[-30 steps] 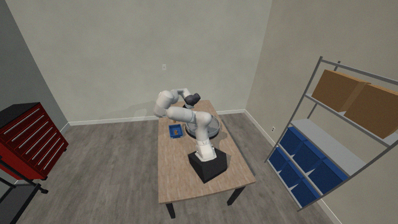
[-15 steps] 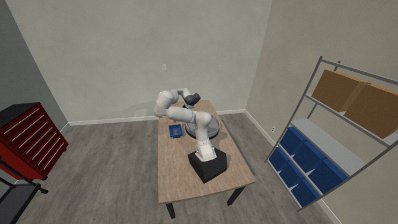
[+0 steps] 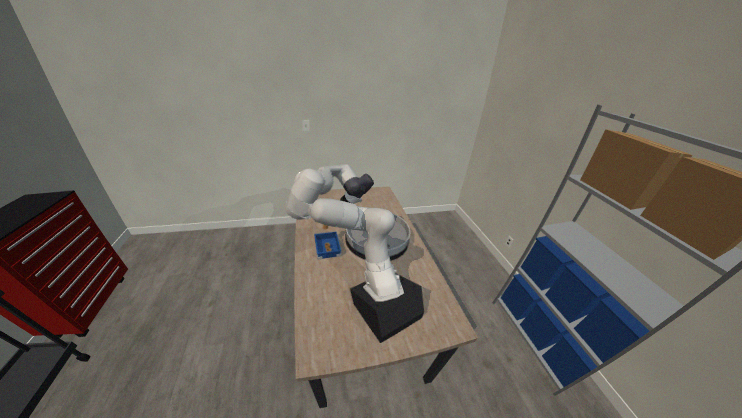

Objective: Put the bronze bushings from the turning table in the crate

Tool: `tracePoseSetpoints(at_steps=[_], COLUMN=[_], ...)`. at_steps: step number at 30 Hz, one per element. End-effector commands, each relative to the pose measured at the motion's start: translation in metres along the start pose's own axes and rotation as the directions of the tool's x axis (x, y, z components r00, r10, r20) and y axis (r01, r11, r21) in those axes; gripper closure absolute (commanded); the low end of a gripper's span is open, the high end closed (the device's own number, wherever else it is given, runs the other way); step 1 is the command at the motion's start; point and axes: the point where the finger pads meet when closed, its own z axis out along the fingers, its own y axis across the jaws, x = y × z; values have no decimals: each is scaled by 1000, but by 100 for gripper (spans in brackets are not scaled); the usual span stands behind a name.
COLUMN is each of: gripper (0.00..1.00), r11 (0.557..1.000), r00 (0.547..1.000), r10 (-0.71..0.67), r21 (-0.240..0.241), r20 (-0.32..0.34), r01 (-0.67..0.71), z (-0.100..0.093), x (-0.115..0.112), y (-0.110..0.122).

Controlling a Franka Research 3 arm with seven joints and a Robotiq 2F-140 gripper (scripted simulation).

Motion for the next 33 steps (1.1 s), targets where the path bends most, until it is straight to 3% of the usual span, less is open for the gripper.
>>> tracePoseSetpoints(at_steps=[1,10,19,27,33], gripper=[100,100,100,100,100], r11=[1000,1000,1000,1000,1000], r00=[1000,1000,1000,1000,1000], r10=[2,2,2,2,2], r21=[2,2,2,2,2], r20=[-1,-1,-1,-1,-1], r01=[-2,-2,-2,-2,-2], z=[0,3,38,54,55], x=[-1,2,31,45,46], y=[-1,-1,-2,-2,-2])
